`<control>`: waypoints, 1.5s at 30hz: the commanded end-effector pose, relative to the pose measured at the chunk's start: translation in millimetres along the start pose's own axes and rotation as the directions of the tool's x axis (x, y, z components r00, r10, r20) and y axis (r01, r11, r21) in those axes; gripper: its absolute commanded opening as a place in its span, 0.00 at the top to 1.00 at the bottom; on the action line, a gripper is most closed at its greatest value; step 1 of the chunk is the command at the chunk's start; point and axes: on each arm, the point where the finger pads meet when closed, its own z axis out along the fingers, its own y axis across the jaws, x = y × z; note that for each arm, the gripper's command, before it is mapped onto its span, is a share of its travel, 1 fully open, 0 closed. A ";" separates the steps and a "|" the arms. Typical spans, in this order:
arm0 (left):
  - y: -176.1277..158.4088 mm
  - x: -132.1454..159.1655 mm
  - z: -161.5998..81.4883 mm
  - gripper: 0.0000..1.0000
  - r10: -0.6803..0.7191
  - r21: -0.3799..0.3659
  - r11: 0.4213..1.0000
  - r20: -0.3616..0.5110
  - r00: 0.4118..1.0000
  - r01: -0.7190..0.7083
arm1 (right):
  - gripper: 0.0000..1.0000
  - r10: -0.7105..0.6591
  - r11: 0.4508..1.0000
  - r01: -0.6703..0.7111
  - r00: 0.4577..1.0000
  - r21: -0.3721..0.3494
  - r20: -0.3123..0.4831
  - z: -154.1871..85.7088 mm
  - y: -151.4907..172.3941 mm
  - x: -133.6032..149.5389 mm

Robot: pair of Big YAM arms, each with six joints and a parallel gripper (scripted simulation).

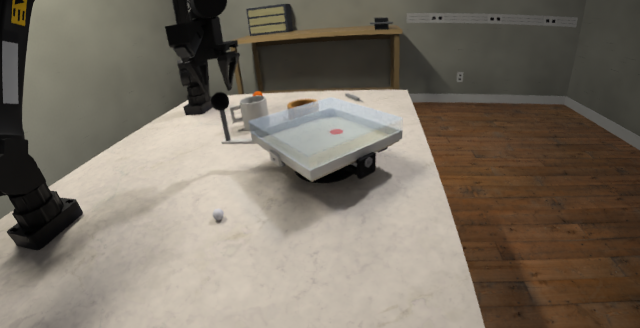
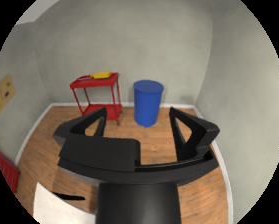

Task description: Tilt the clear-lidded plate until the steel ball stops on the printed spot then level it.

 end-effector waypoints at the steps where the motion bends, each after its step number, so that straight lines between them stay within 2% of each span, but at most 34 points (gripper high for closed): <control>1: 10.7 -2.2 -15.1 0.43 0.002 -0.030 1.000 0.041 0.999 -0.001 | 0.00 0.012 1.000 -0.013 0.998 0.014 0.065 6.2 -7.7 -36.0; 10: 10.3 -1.6 -13.4 0.43 0.002 -0.028 1.000 0.038 0.999 -0.001 | 0.00 0.012 1.000 -0.013 0.998 0.014 0.065 6.2 -7.7 -36.0; 19: 8.9 0.5 0.8 0.43 0.001 -0.012 1.000 0.019 1.000 -0.001 | 0.00 0.012 1.000 -0.013 0.998 0.014 0.065 6.2 -7.7 -36.0; 21: 8.9 0.5 0.8 0.43 0.001 -0.012 1.000 0.019 1.000 -0.001 | 0.00 0.012 1.000 -0.013 0.998 0.014 0.065 6.2 -7.7 -36.0; 22: 16.3 -9.0 -11.7 0.43 0.003 -0.034 0.999 0.046 0.999 -0.001 | 0.00 0.012 1.000 -0.013 0.998 0.014 0.065 6.2 -7.7 -36.0; 26: 9.0 0.6 13.2 0.43 0.001 -0.001 1.000 0.005 1.000 -0.001 | 0.00 0.012 1.000 -0.013 0.998 0.014 0.065 6.2 -7.7 -36.0; 28: 12.5 -3.6 8.8 0.43 0.001 -0.011 1.000 0.018 1.000 -0.001 | 0.00 0.012 1.000 -0.013 0.998 0.014 0.065 6.2 -7.7 -36.0; 38: 9.6 0.3 23.0 0.43 0.001 -0.001 1.000 0.005 1.000 -0.001 | 0.00 0.012 1.000 -0.013 0.998 0.014 0.065 6.2 -7.7 -36.0; 39: 19.0 -11.3 7.1 0.43 0.002 -0.029 1.000 0.040 0.999 -0.001 | 0.00 0.012 1.000 -0.013 0.998 0.014 0.065 6.2 -7.7 -36.0; 42: 10.0 0.2 27.3 0.43 0.001 -0.001 1.000 0.005 1.000 -0.001 | 0.00 0.012 1.000 -0.013 0.998 0.014 0.065 6.2 -7.7 -36.0; 45: 12.5 -2.9 26.3 0.43 0.001 -0.008 1.000 0.014 1.000 -0.001 | 0.00 0.012 1.000 -0.013 0.998 0.014 0.065 6.2 -7.7 -36.0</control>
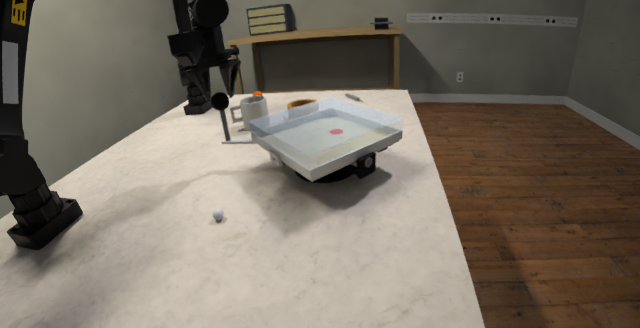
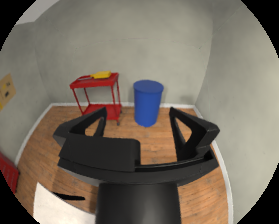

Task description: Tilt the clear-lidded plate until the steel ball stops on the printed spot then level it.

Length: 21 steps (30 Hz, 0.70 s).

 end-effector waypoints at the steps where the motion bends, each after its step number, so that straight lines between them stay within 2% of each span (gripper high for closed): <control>1: 11.0 -2.3 12.2 0.43 0.002 0.000 1.000 0.004 1.000 -0.002 | 0.00 0.012 1.000 -0.013 0.998 0.014 0.065 6.2 -7.7 -36.0; 21: 12.1 -3.3 21.3 0.43 0.002 -0.002 1.000 0.006 1.000 -0.002 | 0.00 0.012 1.000 -0.013 0.998 0.014 0.065 6.2 -7.7 -36.0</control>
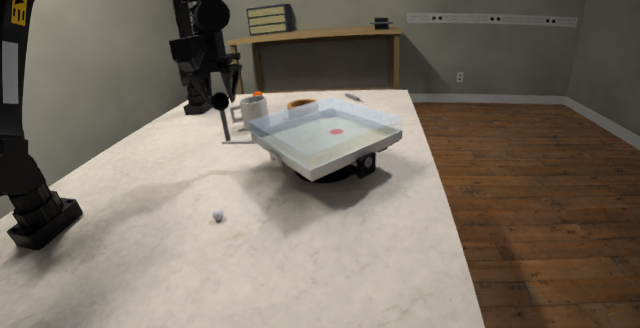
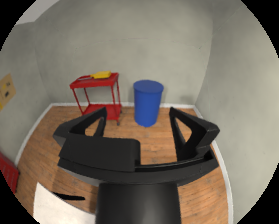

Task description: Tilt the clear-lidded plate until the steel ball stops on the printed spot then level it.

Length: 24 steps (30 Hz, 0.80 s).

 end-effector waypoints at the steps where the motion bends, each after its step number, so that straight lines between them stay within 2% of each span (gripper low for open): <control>1: 10.0 -1.3 11.7 0.43 0.002 0.003 1.000 0.000 1.000 -0.002 | 0.00 0.012 1.000 -0.013 0.998 0.014 0.065 6.2 -7.7 -36.0; 16: 10.9 -2.4 10.5 0.43 0.002 0.000 1.000 0.003 1.000 -0.002 | 0.00 0.012 1.000 -0.013 0.998 0.014 0.065 6.2 -7.7 -36.0; 17: 10.9 -2.4 10.5 1.00 0.002 0.000 1.000 0.003 1.000 -0.002 | 0.00 0.012 1.000 -0.013 0.998 0.014 0.065 6.2 -7.7 -36.0; 24: 9.9 -3.1 10.5 1.00 0.005 -0.002 1.000 0.002 1.000 -0.005 | 0.00 0.012 1.000 -0.013 0.998 0.014 0.065 6.2 -7.7 -36.0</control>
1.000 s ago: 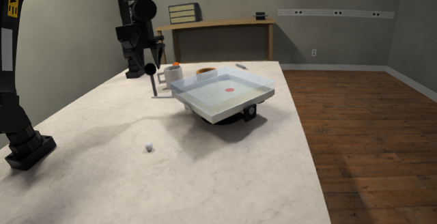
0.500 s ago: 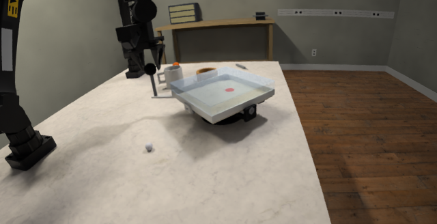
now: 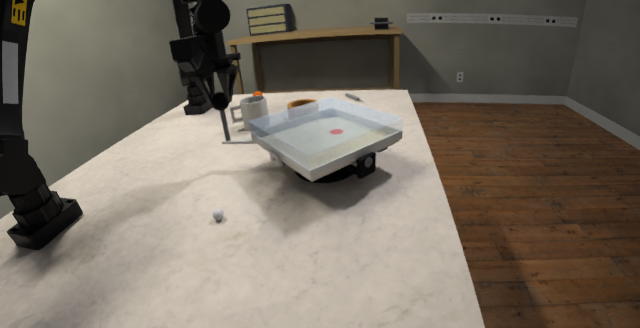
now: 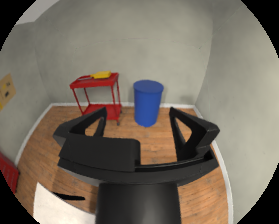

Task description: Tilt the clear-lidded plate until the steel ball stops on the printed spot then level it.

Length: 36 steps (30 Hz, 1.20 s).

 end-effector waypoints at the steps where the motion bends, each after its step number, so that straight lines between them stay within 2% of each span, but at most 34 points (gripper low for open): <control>1: 9.9 -2.9 9.8 1.00 0.006 -0.004 1.000 0.000 1.000 -0.006 | 0.00 0.012 1.000 -0.013 0.998 0.014 0.065 6.2 -7.7 -36.0; 26: 9.9 -2.9 9.8 1.00 0.006 -0.004 1.000 0.000 1.000 -0.006 | 0.00 0.012 1.000 -0.013 0.998 0.014 0.065 6.2 -7.7 -36.0; 28: 14.9 -20.2 -7.5 1.00 0.013 -0.030 0.999 0.032 0.999 -0.012 | 0.00 0.012 1.000 -0.013 0.998 0.014 0.065 6.2 -7.7 -36.0; 36: 9.1 -28.6 -6.6 1.00 0.003 -0.023 1.000 0.027 1.000 -0.003 | 0.00 0.012 1.000 -0.013 0.998 0.014 0.065 6.2 -7.7 -36.0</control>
